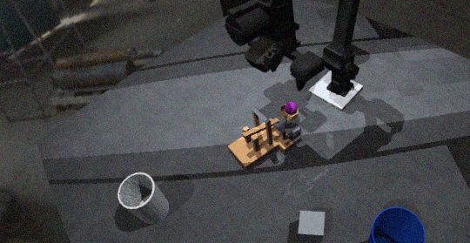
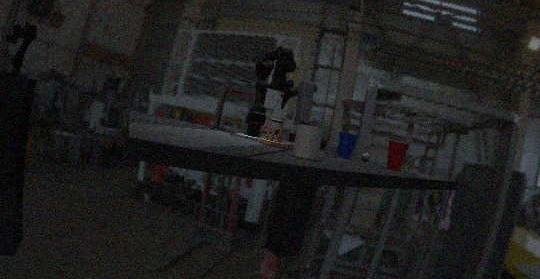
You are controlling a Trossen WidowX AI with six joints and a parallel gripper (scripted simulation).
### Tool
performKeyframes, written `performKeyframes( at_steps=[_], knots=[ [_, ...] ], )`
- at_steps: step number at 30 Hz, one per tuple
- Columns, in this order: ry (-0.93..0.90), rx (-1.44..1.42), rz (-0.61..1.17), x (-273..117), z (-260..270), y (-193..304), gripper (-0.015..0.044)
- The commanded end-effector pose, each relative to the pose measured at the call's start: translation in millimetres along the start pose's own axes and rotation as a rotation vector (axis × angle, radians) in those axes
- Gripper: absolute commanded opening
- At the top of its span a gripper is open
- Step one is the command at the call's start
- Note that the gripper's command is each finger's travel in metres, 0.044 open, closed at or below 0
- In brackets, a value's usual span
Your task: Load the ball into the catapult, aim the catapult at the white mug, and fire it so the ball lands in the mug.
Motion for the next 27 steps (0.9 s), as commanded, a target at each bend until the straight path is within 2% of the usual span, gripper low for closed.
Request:
performKeyframes(
  at_steps=[1, 22, 27],
  knots=[
    [0.001, 0.001, -0.005, -1, 0, -2, 0.044],
    [0.081, 0.143, -0.689, -105, -47, -243, 0.044],
    [0.087, 0.158, -0.772, -116, -52, -267, 0.044]
  ],
)
Point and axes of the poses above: the point midway between the two fingers, 35 mm back from their tips, its own x axis out along the fingers, its own z axis across the jaws, y = z × x, the point moved 3 cm from there along -x, back along the fingers, and after that the axes turned 8 degrees about -x, right-handed, at the moved point
